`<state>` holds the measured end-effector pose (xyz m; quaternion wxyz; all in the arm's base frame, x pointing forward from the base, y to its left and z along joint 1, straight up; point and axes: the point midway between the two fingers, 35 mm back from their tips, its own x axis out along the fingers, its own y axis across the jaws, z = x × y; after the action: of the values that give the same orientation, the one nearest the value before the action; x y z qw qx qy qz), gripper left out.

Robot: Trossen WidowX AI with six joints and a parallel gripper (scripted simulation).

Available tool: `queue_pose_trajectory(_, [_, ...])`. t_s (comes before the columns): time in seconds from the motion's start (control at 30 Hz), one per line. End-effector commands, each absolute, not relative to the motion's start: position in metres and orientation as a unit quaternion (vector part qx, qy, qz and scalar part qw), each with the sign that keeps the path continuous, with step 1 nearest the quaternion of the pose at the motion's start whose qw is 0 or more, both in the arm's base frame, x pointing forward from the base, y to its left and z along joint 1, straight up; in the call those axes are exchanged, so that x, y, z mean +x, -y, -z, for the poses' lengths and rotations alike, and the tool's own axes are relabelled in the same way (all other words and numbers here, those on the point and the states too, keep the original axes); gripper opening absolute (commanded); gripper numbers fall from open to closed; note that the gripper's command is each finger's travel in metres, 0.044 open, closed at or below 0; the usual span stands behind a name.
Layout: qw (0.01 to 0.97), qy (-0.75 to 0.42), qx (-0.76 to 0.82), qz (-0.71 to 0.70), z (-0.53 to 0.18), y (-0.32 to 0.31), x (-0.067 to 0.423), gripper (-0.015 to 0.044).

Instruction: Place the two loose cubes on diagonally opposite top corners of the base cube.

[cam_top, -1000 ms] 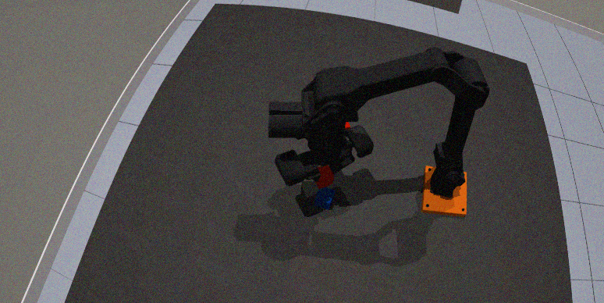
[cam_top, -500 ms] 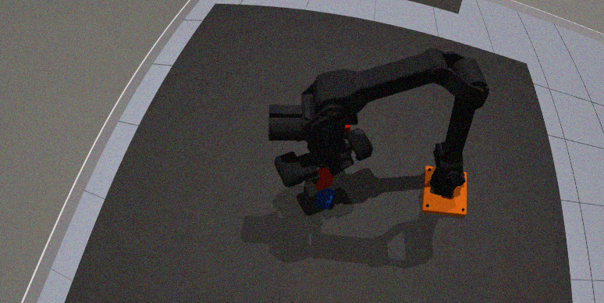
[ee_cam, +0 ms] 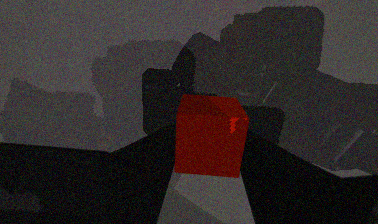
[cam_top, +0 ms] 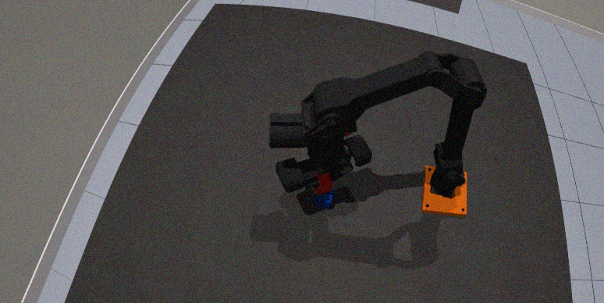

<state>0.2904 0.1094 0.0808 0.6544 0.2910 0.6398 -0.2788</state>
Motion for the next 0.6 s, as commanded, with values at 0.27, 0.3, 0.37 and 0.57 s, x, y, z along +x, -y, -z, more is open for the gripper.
queue_pose_trajectory(0.27, [0.655,-0.64,0.291,0.276,-0.0788,-0.11,0.2907,0.0105])
queue_pose_trajectory(0.3, [0.655,-0.64,0.291,0.276,-0.0788,-0.11,0.2907,0.0105])
queue_pose_trajectory(0.37, [0.655,-0.64,0.291,0.276,-0.0788,-0.11,0.2907,0.0105])
queue_pose_trajectory(0.57, [0.655,-0.64,0.291,0.276,-0.0788,-0.11,0.2907,0.0157])
